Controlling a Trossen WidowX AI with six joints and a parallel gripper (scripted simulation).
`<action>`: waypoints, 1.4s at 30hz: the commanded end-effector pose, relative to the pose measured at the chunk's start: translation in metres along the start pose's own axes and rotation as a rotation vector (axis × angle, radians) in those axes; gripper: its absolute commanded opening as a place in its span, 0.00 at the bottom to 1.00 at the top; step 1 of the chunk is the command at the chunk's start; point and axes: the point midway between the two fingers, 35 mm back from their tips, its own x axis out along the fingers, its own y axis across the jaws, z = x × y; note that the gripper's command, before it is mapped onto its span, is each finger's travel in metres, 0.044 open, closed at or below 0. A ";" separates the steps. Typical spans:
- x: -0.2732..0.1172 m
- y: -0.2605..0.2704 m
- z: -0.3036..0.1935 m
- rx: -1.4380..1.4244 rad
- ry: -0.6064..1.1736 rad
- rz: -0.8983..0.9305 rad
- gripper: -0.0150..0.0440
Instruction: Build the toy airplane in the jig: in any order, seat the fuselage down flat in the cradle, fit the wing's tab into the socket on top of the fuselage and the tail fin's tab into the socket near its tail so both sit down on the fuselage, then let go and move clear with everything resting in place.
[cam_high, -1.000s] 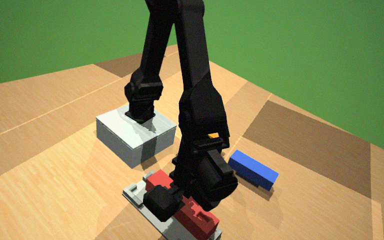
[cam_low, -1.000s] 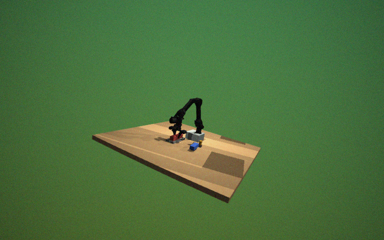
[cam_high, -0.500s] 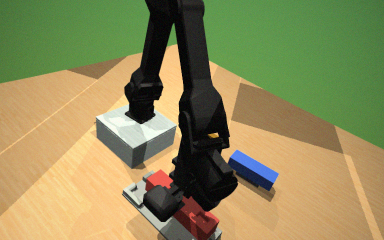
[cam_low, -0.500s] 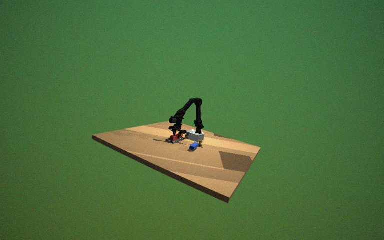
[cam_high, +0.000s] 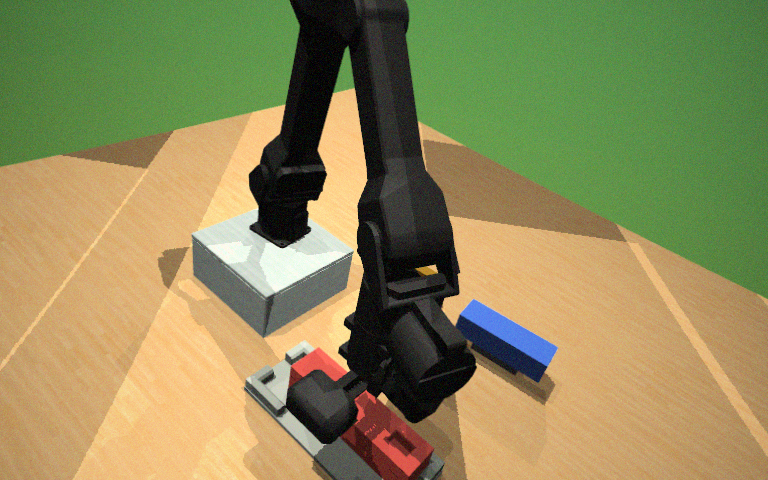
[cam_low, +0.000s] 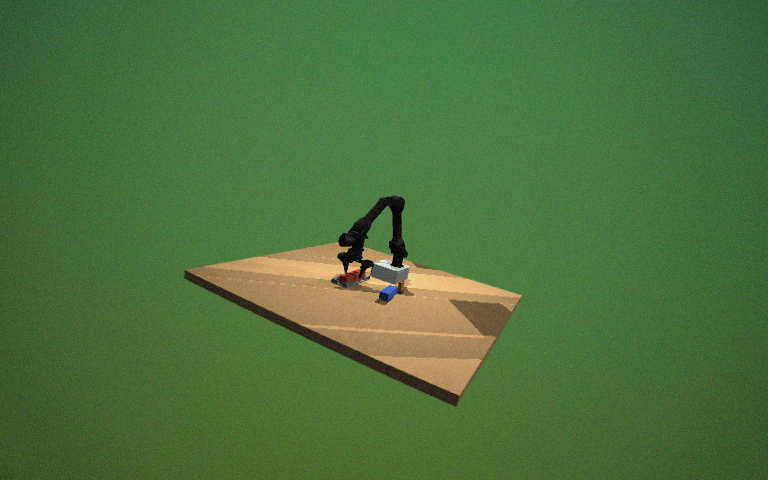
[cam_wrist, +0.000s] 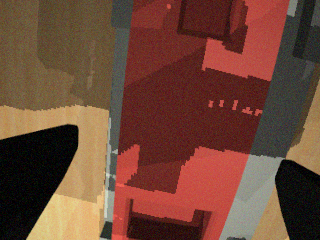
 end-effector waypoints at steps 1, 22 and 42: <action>0.000 0.000 0.000 0.000 0.001 0.000 1.00; -0.103 -0.004 0.007 -0.098 0.000 0.002 1.00; -0.097 0.196 0.061 -0.112 -0.005 0.018 1.00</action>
